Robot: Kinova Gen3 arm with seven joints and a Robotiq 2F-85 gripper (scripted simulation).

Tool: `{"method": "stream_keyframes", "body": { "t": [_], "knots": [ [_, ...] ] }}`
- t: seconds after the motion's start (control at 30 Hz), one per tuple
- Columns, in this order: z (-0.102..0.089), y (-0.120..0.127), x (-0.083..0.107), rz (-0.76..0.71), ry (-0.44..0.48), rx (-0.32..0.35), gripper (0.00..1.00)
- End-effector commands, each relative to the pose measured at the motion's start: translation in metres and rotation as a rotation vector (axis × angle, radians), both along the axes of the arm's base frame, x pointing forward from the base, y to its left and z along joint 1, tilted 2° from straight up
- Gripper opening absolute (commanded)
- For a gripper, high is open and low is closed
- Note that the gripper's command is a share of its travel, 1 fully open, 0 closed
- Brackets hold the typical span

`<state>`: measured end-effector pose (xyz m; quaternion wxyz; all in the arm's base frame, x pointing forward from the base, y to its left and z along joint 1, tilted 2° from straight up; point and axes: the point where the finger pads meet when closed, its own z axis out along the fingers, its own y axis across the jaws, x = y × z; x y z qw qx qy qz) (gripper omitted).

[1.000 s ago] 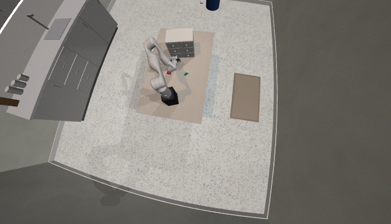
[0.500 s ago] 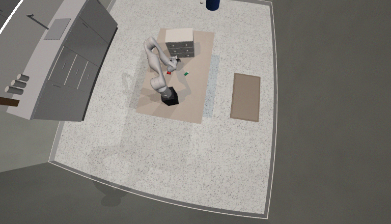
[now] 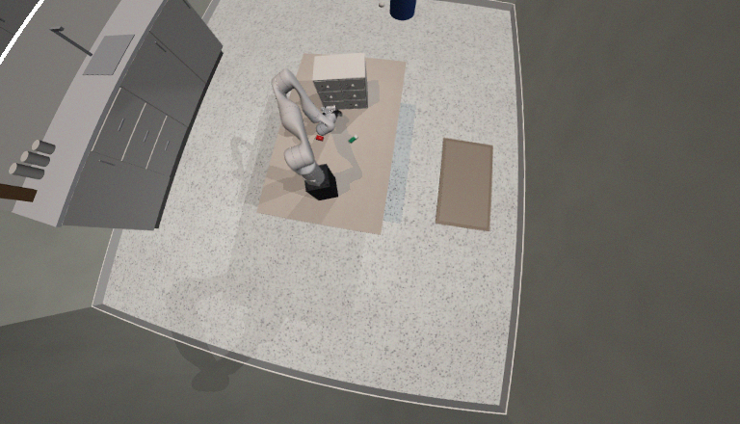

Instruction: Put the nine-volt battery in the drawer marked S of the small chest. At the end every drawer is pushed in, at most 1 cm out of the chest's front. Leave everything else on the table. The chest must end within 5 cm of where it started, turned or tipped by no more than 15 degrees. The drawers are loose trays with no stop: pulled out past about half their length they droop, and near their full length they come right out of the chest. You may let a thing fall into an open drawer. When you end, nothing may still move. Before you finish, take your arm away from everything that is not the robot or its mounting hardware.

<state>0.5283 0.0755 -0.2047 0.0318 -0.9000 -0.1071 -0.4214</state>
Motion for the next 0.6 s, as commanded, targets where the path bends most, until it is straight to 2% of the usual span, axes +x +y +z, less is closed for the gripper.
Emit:
{"method": "stream_keyframes", "body": {
  "t": [0.0,0.33,0.57],
  "knots": [
    [0.002,0.002,0.006,0.001,-0.006,0.003,0.33],
    [0.002,0.006,0.022,0.001,-0.006,0.002,0.33],
    [0.002,0.007,0.027,0.001,-0.006,0.002,0.33]
  ]
}}
